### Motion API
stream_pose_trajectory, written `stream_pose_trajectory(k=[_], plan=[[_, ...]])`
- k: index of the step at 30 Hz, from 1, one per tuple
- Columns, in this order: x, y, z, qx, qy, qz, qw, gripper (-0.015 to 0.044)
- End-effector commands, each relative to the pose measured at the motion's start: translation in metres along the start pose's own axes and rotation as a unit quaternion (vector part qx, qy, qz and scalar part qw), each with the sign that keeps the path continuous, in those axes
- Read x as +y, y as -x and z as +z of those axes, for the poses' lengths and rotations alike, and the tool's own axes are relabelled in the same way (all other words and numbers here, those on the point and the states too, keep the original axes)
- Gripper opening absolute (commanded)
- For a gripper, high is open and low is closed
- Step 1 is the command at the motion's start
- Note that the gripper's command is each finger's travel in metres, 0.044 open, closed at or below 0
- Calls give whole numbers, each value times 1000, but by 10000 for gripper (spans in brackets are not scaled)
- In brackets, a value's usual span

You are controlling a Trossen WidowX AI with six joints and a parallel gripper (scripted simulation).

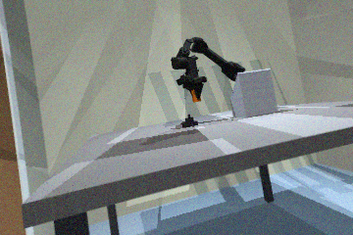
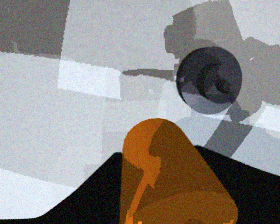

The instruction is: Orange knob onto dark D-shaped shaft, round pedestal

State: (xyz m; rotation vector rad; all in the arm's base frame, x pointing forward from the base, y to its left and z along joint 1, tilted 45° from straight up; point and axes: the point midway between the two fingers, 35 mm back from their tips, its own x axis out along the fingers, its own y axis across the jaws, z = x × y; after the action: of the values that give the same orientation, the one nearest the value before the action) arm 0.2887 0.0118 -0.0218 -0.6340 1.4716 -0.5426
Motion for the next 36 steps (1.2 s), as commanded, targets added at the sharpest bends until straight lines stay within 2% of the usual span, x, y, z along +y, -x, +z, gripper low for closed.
stream_pose_trajectory(k=[1, 28, 36], plan=[[-9, -2, 5, -4, -1, 0, 1000, 0], [-84, -30, 26, -2, -4, -14, 1000, 0], [-87, -42, 26, -2, -4, -15, 1000, 0]])
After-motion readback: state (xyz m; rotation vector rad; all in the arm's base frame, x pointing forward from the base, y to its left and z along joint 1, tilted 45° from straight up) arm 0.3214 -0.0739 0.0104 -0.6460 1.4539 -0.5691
